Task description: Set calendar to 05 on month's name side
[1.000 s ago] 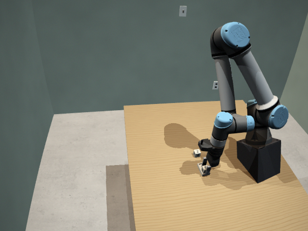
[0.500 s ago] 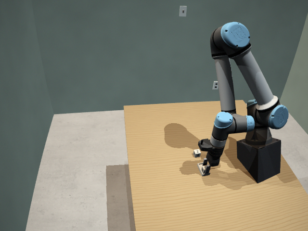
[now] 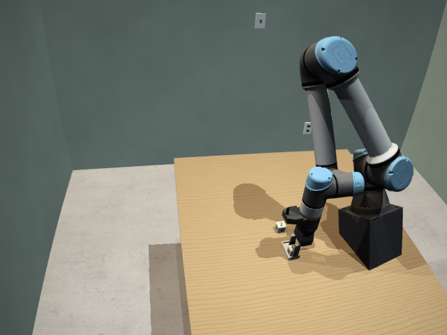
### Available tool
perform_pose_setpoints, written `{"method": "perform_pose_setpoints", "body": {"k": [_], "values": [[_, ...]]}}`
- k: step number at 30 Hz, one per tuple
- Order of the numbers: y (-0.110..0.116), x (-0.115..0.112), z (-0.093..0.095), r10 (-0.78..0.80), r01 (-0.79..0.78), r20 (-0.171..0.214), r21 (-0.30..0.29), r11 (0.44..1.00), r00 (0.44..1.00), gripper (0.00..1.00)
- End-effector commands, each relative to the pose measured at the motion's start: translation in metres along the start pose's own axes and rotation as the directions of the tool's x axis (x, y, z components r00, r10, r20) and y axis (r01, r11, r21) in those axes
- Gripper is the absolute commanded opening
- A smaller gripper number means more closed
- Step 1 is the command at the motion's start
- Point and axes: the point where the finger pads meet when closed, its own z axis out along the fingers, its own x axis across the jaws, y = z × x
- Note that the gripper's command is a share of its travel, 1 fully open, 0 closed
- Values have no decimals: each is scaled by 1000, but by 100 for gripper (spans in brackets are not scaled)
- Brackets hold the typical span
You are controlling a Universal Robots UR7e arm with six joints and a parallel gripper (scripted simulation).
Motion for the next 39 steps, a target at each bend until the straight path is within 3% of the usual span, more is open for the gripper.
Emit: {"method": "perform_pose_setpoints", "body": {"k": [1, 27, 39], "values": [[0, 0, 0, 0, 0, 0, 1, 1000, 1000, 60], [0, 0, -5, 0, 0, 0, 1, 1000, 1000, 60], [0, 0, -29, 0, 0, 0, 1, 1000, 1000, 60]]}}
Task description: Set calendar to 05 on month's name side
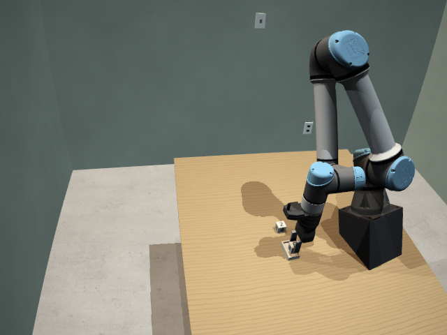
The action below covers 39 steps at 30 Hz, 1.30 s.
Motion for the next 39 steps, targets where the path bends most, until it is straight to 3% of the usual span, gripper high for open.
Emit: {"method": "perform_pose_setpoints", "body": {"k": [1, 20, 39], "values": [[0, 0, -14, 0, 0, 0, 2, 1000, 1000, 60], [0, 0, -65, 0, 0, 0, 2, 1000, 1000, 60], [0, 0, -82, 0, 0, 0, 2, 1000, 1000, 60]]}}
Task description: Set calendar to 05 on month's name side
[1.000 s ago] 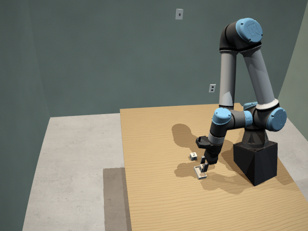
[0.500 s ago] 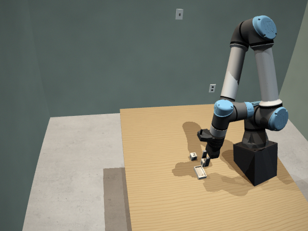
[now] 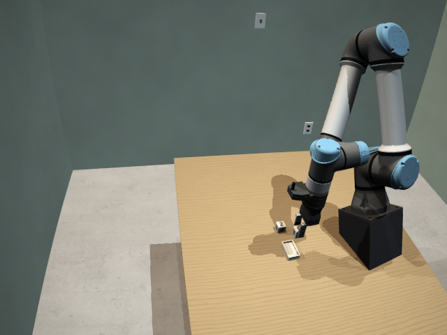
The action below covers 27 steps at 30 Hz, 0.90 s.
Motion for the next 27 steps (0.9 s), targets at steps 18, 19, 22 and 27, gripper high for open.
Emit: {"method": "perform_pose_setpoints", "body": {"k": [18, 19, 22, 27], "values": [[-1, -2, -2, -33, 33, 0, 0, 999, 999, 60], [-1, -3, -2, -46, 46, 0, 0, 999, 999, 60], [-2, -6, -1, -99, 99, 0, 0, 995, 995, 60], [-4, -16, -1, -239, 239, 1, 0, 971, 971, 60]]}}
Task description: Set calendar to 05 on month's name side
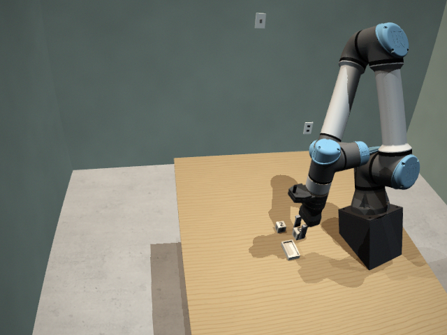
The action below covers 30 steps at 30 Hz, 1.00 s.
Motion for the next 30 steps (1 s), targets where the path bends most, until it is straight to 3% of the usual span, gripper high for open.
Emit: {"method": "perform_pose_setpoints", "body": {"k": [1, 7, 13, 22, 25, 27, 30], "values": [[-4, -10, 0, -158, 158, 0, 1, 988, 988, 60], [-6, -18, 1, -276, 276, 1, 1, 961, 961, 60], [-8, -29, 2, -448, 448, 1, 1, 894, 894, 60], [-10, -47, 3, -677, 677, 0, 1, 736, 736, 60], [-10, -48, 3, -694, 694, 0, 1, 720, 720, 60], [-10, -54, 4, -762, 762, 0, 1, 648, 648, 60], [-10, -59, 4, -812, 812, 0, 1, 583, 583, 60]]}}
